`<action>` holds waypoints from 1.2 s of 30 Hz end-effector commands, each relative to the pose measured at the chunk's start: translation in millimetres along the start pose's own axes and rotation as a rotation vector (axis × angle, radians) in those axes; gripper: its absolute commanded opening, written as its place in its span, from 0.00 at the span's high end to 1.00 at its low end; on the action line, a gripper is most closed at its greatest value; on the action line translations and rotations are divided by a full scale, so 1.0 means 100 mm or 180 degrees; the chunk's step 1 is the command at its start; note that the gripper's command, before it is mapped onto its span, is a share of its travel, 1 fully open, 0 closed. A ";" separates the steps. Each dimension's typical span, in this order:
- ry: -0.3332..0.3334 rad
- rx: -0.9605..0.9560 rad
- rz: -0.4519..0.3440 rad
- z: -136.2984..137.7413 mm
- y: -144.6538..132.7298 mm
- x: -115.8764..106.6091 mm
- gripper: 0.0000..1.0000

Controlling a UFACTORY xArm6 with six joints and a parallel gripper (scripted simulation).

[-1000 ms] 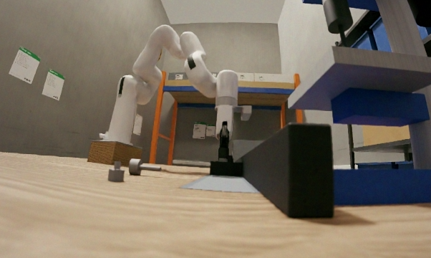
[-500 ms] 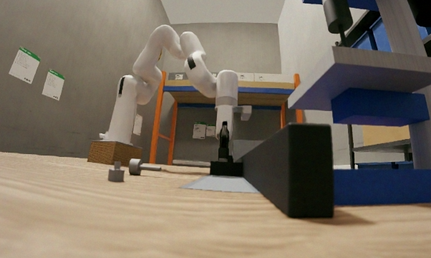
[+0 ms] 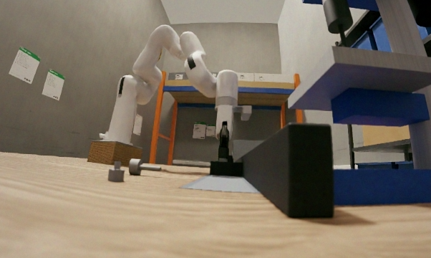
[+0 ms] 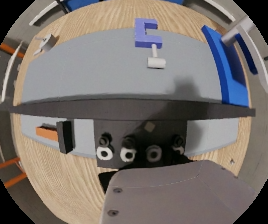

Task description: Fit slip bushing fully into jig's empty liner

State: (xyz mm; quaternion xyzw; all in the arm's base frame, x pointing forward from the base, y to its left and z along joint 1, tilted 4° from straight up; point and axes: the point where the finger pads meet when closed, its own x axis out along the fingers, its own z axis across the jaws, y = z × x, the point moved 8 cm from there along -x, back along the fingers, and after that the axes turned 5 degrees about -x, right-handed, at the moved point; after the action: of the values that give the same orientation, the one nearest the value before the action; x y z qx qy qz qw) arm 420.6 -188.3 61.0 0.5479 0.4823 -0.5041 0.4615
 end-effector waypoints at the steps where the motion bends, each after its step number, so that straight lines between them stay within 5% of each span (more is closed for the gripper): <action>1: -0.0005 0.0000 0.0014 0.00 0.01 -0.07 0.64; 36: -0.0005 0.0000 0.0014 0.00 0.01 -0.64 0.64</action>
State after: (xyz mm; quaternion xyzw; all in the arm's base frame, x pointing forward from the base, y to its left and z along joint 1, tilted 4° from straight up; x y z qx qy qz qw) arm 419.1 -192.1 119.0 0.5480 0.4821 -0.5040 0.4618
